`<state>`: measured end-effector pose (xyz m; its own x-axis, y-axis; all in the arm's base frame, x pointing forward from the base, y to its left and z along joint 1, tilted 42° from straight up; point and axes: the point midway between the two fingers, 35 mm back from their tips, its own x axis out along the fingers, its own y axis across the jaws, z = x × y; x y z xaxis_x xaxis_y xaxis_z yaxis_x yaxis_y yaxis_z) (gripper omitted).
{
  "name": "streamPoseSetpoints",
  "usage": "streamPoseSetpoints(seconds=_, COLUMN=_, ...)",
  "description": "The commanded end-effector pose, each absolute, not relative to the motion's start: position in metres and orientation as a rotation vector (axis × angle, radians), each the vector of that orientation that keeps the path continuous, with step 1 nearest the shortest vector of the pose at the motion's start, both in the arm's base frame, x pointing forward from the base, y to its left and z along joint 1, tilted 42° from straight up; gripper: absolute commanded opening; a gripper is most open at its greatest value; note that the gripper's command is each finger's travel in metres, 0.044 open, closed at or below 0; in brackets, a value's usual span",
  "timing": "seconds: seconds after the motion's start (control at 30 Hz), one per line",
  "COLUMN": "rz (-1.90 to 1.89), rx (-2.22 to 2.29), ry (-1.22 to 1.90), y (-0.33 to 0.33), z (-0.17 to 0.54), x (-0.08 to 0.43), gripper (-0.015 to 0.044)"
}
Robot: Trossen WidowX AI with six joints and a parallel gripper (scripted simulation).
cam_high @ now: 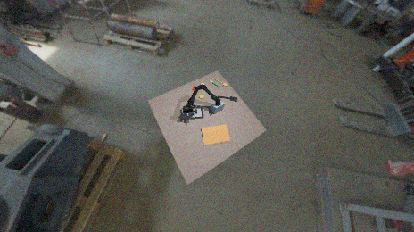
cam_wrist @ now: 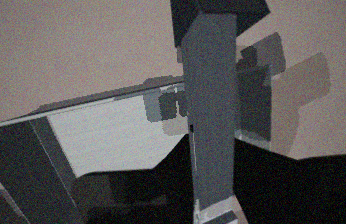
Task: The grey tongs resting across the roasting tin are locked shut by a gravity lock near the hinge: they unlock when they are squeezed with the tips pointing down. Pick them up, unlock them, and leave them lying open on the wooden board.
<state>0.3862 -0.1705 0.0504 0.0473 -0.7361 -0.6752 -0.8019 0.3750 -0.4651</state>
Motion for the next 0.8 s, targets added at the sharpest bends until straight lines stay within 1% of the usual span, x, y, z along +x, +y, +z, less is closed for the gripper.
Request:
streamPoseSetpoints(seconds=0.0, rz=0.108, rx=-1.326, ry=1.724, y=-0.1685, z=0.0521, x=0.3871, gripper=-0.015)
streamPoseSetpoints(seconds=0.4, rz=0.164, rx=-1.197, ry=1.839, y=-0.1662, z=0.0575, x=0.3791, gripper=-0.015)
streamPoseSetpoints(seconds=0.77, rz=0.162, rx=-1.198, ry=1.843, y=-0.1653, z=0.0556, x=0.3786, gripper=-0.015)
